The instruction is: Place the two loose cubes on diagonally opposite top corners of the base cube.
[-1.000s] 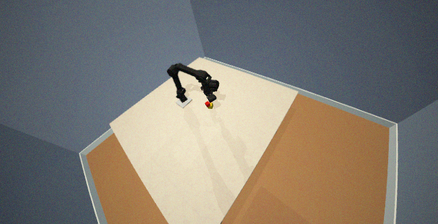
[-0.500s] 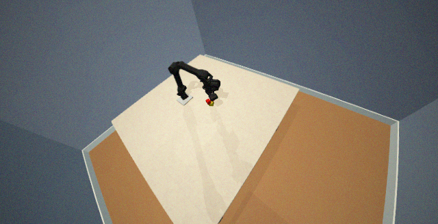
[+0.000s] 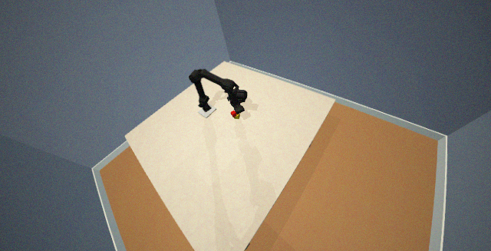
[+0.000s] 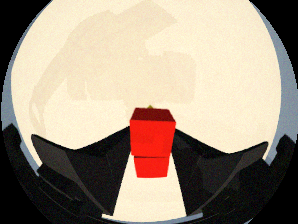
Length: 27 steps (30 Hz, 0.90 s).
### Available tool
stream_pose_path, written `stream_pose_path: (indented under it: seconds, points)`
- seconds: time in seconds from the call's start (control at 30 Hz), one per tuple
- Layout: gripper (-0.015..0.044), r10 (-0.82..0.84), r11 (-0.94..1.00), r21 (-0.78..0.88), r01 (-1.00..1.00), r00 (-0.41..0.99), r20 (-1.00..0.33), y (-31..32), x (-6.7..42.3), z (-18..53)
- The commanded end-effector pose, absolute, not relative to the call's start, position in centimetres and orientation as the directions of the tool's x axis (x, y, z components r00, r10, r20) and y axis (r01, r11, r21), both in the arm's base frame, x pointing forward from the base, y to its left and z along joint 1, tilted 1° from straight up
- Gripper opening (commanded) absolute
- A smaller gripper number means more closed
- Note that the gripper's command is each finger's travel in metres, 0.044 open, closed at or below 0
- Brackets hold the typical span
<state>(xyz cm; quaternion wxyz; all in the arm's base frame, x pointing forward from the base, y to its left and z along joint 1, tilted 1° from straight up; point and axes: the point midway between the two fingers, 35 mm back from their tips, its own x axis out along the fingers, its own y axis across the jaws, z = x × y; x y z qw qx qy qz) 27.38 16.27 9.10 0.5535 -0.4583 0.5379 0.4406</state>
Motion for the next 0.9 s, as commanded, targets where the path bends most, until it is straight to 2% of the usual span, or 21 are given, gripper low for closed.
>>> stream_pose_path:
  seconds: [0.0,0.4,0.53,0.87]
  points:
    - [0.0105,-0.004,0.195,-0.030,-0.980,0.029,-1.000,16.3,27.3,8.9]
    - [0.0105,-0.004,0.195,-0.030,-0.980,0.029,-1.000,16.3,27.3,8.9]
    - [0.0205,-0.004,0.195,-0.030,-0.980,0.029,-1.000,16.3,27.3,8.9]
    - [0.0205,-0.006,0.192,-0.032,-0.981,0.032,-0.999,16.3,27.3,10.1]
